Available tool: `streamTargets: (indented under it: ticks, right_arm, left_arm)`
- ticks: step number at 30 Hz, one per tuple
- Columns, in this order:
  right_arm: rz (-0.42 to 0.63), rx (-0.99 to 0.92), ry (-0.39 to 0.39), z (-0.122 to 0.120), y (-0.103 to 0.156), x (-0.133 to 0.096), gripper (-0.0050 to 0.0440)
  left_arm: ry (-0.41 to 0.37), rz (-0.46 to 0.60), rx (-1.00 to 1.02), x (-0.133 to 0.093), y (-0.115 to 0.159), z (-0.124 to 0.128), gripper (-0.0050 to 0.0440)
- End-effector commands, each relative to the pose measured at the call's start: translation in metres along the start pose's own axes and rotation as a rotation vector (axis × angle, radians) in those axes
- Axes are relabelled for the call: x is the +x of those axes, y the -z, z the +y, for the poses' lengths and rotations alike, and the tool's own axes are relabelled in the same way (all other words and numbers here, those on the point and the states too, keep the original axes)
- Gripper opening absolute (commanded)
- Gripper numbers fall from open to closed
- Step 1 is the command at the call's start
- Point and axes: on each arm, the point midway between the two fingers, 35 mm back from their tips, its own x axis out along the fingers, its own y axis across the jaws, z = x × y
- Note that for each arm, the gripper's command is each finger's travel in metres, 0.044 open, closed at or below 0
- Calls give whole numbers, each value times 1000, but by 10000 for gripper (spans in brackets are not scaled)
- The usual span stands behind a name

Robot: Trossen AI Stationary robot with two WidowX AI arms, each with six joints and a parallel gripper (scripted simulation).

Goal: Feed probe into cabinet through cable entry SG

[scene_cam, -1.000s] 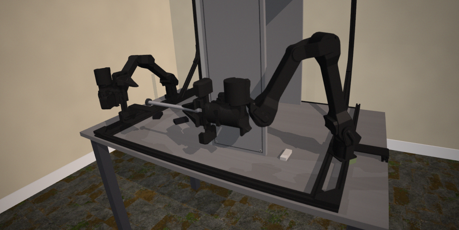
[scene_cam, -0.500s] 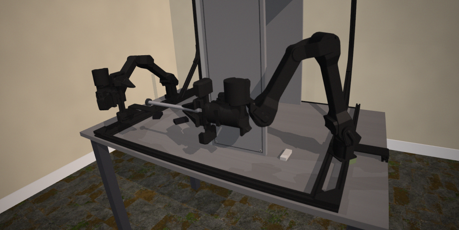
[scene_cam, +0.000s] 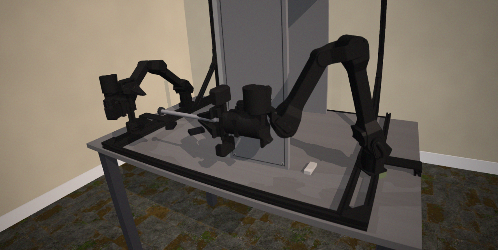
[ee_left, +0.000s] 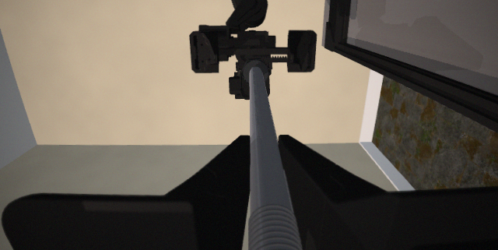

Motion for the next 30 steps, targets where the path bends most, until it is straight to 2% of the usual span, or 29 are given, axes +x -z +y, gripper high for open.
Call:
streamTargets:
  ticks: [1,30]
  right_arm:
    - [3,3,0,0,0,2,440]
    - [-8,3,0,0,-1,30,440]
  left_arm:
    - [1,3,1,0,0,0,0]
    - [1,3,1,0,0,0,0]
